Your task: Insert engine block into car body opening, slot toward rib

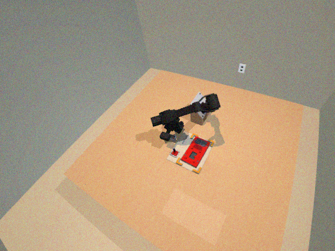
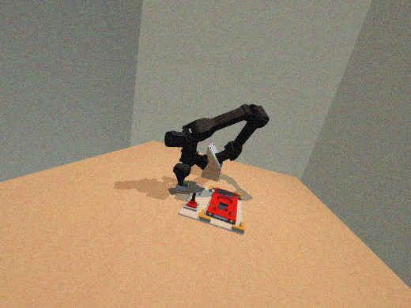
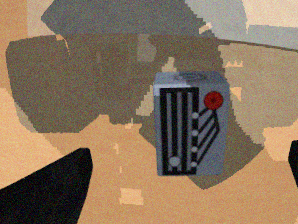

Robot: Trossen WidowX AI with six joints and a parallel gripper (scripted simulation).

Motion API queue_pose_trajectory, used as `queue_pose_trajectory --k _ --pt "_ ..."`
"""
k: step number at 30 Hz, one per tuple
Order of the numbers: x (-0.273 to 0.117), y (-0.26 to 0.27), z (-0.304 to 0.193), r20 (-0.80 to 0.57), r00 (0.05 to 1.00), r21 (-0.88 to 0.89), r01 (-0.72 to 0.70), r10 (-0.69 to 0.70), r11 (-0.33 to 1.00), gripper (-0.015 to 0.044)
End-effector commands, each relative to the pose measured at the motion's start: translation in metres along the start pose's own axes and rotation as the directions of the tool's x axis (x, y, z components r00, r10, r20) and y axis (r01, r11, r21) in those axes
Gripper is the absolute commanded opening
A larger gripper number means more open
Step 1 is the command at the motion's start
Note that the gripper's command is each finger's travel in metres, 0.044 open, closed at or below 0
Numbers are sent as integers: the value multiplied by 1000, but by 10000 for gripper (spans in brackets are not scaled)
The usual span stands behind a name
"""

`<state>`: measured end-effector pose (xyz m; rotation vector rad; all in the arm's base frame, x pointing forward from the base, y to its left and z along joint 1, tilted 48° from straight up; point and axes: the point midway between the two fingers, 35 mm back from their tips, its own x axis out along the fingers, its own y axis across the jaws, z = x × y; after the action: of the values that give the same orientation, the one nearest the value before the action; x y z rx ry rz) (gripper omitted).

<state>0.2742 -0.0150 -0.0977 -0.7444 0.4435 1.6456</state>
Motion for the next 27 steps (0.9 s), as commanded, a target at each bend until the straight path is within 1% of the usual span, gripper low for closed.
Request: queue_pose_trajectory --k 1,17,27 --pt "6 1 0 6 1000 7 2 -2 1000 440" --pt "29 0 1 8 1000 7 3 -3 1000 440" --pt "29 0 1 8 1000 7 3 -3 1000 177"
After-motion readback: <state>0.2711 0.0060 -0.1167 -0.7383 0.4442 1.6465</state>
